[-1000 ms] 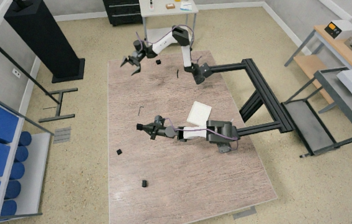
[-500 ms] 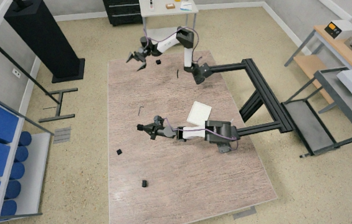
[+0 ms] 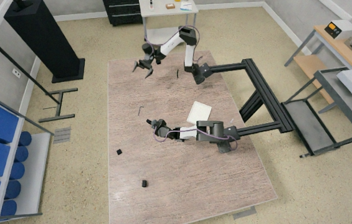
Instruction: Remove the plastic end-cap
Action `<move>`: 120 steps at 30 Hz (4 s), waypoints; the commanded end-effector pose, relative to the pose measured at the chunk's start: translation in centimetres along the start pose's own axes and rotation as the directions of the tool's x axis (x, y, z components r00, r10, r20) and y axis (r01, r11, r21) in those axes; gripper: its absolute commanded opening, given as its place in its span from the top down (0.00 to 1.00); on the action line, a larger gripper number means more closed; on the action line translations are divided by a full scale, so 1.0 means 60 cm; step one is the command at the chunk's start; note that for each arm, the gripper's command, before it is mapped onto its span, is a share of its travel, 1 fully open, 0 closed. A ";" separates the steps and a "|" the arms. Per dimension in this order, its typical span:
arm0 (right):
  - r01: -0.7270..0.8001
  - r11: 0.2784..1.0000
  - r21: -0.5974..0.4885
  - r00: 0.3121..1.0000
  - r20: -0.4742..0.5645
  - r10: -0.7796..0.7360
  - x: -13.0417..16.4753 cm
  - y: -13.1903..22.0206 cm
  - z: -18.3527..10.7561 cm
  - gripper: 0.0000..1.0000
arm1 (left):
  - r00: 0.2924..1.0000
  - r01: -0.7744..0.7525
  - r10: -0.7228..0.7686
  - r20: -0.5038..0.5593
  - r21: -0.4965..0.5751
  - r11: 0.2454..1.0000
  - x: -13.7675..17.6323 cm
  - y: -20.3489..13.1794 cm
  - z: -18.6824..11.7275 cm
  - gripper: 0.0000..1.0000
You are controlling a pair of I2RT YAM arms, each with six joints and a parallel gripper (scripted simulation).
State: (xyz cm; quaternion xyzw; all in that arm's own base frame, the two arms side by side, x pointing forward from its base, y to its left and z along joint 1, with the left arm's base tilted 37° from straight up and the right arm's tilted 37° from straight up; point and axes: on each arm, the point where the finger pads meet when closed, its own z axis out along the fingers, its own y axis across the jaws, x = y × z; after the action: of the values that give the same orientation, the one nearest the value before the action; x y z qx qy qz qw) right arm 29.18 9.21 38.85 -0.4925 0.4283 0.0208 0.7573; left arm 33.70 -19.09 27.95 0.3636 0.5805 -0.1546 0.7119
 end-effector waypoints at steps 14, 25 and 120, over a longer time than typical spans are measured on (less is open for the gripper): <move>-0.024 0.966 -0.256 0.999 -0.049 0.012 0.056 0.214 0.102 0.00 | 0.640 0.763 -0.618 -0.458 0.282 0.581 0.122 -0.134 -0.027 1.00; -0.049 0.889 -0.455 0.999 -0.008 0.051 0.065 0.373 0.187 0.00 | 0.339 0.939 -0.700 -0.628 0.189 0.286 0.149 -0.170 -0.055 1.00; -0.108 0.796 -0.596 0.993 -0.031 0.111 0.164 0.440 0.126 0.73 | 0.365 0.930 -0.695 -0.620 0.210 0.301 0.134 -0.168 -0.054 1.00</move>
State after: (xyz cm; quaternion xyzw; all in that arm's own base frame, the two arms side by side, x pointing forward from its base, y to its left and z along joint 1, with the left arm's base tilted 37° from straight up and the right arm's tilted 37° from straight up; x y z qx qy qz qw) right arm 28.92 24.45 13.82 -0.6700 0.4394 0.1879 0.5681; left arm 26.70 -22.11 15.15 0.1967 0.7599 -0.5770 0.2258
